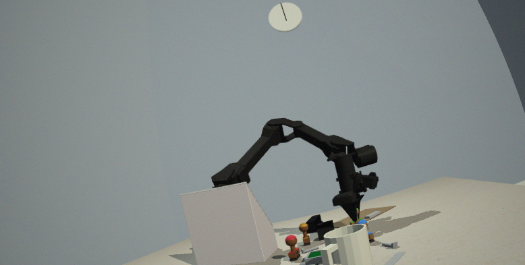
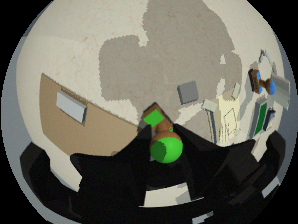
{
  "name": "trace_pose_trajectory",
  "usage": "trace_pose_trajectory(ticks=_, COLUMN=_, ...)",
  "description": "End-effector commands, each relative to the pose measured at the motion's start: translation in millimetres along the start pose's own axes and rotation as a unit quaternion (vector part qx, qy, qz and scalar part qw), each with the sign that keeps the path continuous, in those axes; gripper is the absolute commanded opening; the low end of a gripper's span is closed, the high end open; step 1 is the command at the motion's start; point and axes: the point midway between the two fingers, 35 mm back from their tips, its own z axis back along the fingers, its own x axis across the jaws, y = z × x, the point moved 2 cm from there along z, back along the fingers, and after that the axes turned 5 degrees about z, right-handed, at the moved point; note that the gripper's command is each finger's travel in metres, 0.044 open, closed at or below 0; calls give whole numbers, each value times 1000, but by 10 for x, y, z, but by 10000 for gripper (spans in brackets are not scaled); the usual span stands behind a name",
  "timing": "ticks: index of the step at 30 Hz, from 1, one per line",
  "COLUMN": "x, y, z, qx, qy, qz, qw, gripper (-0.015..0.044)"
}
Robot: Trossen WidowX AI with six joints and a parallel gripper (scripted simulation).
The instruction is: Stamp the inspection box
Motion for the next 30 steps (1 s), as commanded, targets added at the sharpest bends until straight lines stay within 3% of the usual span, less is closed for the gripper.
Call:
trace_pose_trajectory(ticks=1, x=0, y=0, z=0, qx=0, qy=0, qz=0, qw=1000, gripper=26)
trace_pose_trajectory(ticks=10, x=0, y=0, z=0, qx=0, qy=0, qz=0, qw=1000, gripper=251)
trace_pose_trajectory(ticks=14, x=-6, y=-20, z=102, qx=0, qy=2, qz=0, qw=1000, gripper=251)
trace_pose_trajectory(ticks=21, x=-26, y=-15, z=1129, qx=-1, qy=6, qz=-5, qw=1000, gripper=251)
trace_pose_trajectory(ticks=30, x=-25, y=-7, z=1173, qx=-1, qy=6, qz=-5, qw=1000, gripper=251)
